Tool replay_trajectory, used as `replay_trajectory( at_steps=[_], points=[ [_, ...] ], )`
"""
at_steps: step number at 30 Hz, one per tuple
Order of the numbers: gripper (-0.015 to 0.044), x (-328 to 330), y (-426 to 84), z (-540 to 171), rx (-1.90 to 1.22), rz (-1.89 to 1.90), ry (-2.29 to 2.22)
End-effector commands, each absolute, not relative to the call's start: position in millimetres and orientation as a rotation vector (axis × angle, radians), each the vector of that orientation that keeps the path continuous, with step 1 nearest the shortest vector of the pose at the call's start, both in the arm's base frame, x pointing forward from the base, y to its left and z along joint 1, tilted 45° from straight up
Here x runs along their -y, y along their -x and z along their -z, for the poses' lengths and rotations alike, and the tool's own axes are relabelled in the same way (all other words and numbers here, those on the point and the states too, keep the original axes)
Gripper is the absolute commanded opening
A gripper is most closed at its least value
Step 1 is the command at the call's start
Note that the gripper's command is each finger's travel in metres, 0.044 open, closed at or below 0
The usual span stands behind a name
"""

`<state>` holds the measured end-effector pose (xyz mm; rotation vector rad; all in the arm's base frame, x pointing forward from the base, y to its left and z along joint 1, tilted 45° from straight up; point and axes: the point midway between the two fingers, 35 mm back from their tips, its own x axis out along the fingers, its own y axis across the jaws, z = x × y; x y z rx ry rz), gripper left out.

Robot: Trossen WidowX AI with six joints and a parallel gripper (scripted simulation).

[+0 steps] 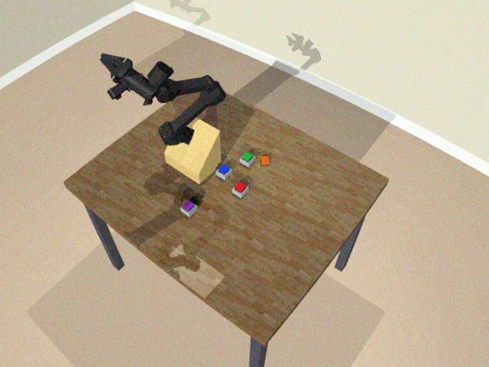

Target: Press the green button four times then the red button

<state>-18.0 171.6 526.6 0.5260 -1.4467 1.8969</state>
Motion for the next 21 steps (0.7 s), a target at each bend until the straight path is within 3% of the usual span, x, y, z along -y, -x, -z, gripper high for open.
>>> replay_trajectory(
  at_steps=[1,13,21],
  points=[
    [0.0400,-170.1,19.4,-527.1,1.448,-1.902,-0.533],
    [0.0400,-0.2,101.1,-543.9,1.529,-2.431,-1.096],
    [0.0400,137.1,89.3,-517.7,1.628,-2.841,-1.426]
  ],
)
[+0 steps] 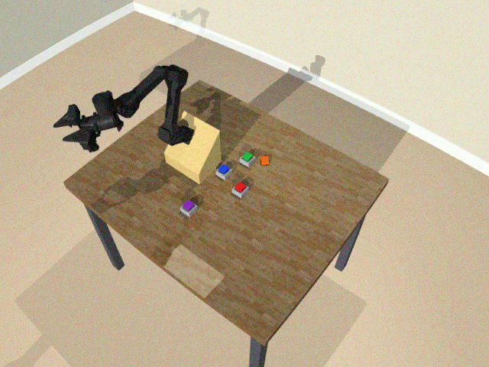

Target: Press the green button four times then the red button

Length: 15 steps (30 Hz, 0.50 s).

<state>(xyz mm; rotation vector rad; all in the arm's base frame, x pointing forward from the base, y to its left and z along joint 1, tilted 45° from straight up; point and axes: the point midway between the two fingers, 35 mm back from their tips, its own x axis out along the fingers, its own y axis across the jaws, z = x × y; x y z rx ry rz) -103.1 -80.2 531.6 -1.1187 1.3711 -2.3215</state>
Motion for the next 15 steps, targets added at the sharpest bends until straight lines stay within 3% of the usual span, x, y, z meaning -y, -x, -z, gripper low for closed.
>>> replay_trajectory(
  at_steps=[1,8,15],
  points=[
    [0.0400,153.1,83.0,-512.3,-1.200,2.109,1.067],
    [0.0400,246.0,15.1,-464.0,-1.002,1.774,0.928],
    [0.0400,296.6,-79.8,-400.7,-0.898,1.459,0.760]
  ],
)
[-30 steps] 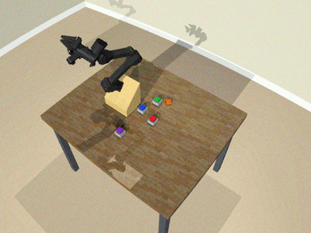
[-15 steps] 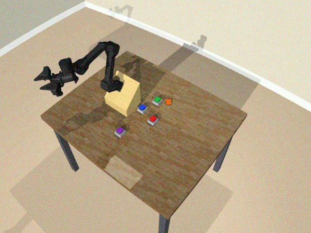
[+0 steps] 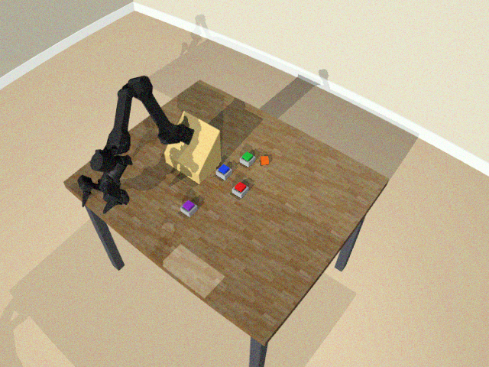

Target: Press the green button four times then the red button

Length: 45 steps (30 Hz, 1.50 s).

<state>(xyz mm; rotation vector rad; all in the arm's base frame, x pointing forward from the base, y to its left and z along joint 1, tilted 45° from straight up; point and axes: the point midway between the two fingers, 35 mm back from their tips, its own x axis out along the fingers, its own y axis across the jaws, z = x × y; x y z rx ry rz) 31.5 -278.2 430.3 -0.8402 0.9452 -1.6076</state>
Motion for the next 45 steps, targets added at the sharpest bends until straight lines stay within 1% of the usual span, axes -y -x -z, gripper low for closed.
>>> replay_trajectory(
  at_steps=[1,6,12,19,25,30,35,40,45],
  points=[
    [0.0400,300.1,-94.2,-390.9,-0.890,1.417,0.736],
    [0.0400,303.4,-165.8,-339.1,-0.874,1.216,0.615],
    [0.0400,279.6,-243.8,-274.0,-0.901,1.002,0.482],
    [0.0400,220.6,-314.2,-195.8,-0.986,0.793,0.353],
    [0.0400,151.5,-349.5,-129.4,-1.097,0.656,0.276],
    [0.0400,87.2,-358.0,-75.7,-1.207,0.577,0.244],
    [0.0400,22.6,-346.1,-24.8,-1.325,0.537,0.251],
    [0.0400,-36.1,-313.6,22.1,-1.433,0.546,0.307],
    [0.0400,-82.4,-261.1,63.5,-1.504,0.612,0.427]
  ],
)
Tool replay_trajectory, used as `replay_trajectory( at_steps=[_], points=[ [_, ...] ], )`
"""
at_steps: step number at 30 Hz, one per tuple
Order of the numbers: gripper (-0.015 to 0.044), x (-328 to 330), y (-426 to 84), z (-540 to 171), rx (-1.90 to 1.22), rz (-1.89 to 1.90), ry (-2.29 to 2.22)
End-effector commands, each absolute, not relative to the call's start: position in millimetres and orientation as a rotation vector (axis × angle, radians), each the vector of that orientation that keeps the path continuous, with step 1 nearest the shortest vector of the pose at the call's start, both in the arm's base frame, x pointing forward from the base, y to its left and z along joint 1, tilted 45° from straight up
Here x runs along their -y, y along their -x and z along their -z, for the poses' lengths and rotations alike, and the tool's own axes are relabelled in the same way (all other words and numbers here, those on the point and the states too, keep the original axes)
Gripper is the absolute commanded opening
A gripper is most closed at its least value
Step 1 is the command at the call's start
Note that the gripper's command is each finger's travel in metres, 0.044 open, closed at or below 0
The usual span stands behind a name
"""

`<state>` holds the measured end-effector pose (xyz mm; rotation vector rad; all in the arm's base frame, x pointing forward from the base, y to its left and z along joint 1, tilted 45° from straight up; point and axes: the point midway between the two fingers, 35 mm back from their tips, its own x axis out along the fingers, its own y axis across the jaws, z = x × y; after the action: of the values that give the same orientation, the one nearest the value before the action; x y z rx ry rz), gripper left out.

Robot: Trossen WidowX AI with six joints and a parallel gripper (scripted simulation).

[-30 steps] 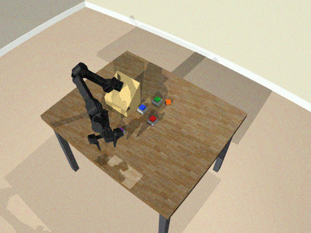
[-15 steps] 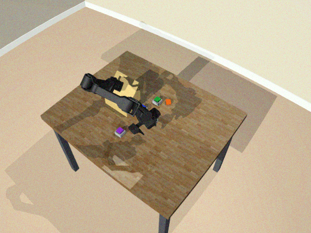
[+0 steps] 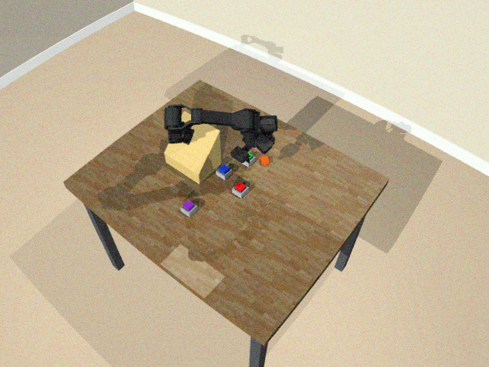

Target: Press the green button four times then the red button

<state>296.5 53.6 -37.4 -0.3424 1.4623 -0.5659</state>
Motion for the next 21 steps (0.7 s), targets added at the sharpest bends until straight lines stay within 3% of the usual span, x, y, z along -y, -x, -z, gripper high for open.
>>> replay_trajectory(
  at_steps=[1,9,14,21],
  points=[
    [0.0400,-88.6,-250.0,70.1,-1.509,0.630,0.456],
    [0.0400,-98.9,-226.1,82.3,-1.508,0.674,0.521],
    [0.0269,-58.0,-223.3,124.5,-1.506,0.676,0.522],
    [0.0085,-55.5,-222.7,126.7,-1.506,0.676,0.522]
  ],
)
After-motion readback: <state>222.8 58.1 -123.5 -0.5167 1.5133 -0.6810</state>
